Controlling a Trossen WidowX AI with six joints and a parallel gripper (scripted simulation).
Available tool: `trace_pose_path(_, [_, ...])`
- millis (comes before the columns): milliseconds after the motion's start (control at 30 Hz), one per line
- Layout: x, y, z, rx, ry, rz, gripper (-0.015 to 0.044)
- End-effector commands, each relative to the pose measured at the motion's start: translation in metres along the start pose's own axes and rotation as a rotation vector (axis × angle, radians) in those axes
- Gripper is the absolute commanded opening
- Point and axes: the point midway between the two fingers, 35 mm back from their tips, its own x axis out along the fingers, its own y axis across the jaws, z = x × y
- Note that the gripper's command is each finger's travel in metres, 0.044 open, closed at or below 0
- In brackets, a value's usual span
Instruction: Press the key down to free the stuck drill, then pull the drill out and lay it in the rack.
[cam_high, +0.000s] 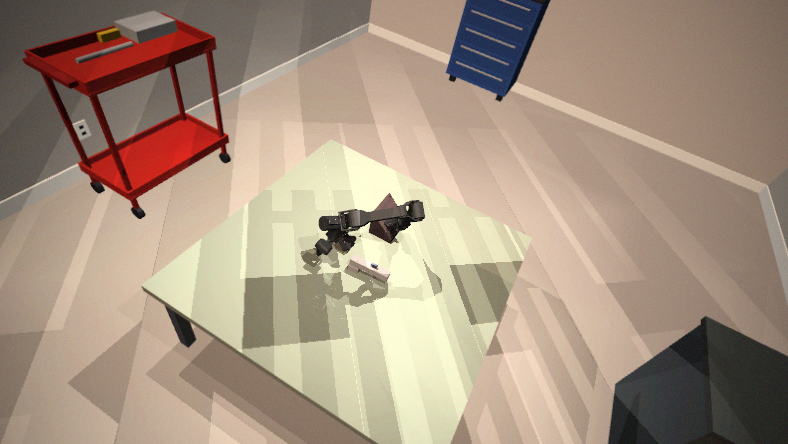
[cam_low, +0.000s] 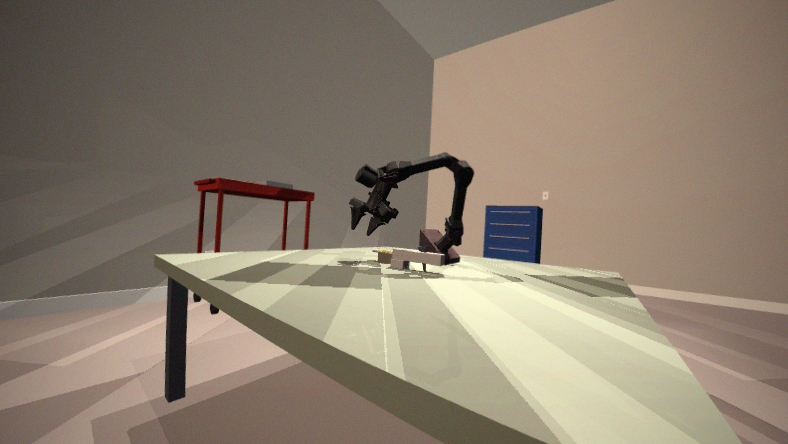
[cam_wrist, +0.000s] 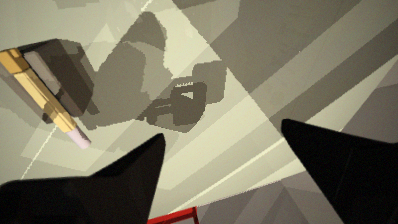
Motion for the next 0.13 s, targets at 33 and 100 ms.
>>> trace_pose_path(33, [-0.018, -0.063, 0.044, -0.019, 0.041, -0.163, 0.044])
trace_pose_path(100, [-0.026, -0.082, 0.064, -0.029, 0.043, -0.22, 0.044])
